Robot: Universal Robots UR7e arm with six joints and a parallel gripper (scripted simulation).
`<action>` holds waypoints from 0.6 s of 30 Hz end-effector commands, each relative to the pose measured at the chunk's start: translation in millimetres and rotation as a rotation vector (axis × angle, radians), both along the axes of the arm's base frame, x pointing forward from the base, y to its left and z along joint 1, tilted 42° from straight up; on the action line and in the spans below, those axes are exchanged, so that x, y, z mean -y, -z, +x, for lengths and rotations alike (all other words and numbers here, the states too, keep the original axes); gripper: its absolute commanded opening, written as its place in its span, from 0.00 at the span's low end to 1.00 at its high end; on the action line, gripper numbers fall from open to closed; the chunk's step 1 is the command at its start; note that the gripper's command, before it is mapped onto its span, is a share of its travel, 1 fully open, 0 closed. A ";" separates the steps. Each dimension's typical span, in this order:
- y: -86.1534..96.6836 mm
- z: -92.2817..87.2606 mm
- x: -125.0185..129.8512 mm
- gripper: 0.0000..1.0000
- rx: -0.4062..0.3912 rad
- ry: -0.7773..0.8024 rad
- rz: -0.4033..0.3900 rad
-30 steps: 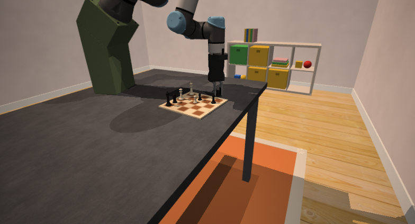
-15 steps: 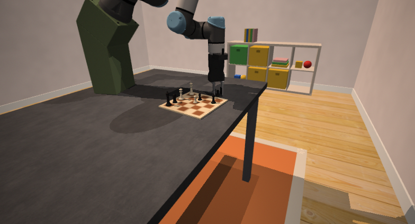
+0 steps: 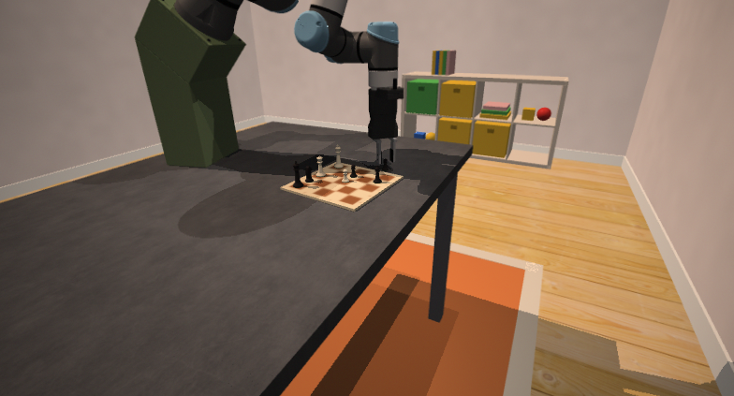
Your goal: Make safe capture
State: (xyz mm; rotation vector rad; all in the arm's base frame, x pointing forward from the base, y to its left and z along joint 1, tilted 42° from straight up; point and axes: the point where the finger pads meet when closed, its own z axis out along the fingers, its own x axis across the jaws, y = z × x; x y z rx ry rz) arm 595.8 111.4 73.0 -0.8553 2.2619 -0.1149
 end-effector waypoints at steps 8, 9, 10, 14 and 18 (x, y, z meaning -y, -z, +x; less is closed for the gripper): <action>-33.7 -31.0 7.6 0.68 -0.002 0.000 0.001; -36.6 -33.5 8.1 0.68 -0.002 0.000 0.001; -39.2 -35.8 8.7 0.68 -0.002 0.000 0.001; -48.0 -43.4 10.5 0.68 -0.002 0.000 0.001; -53.0 -47.7 11.6 0.68 -0.002 0.000 0.001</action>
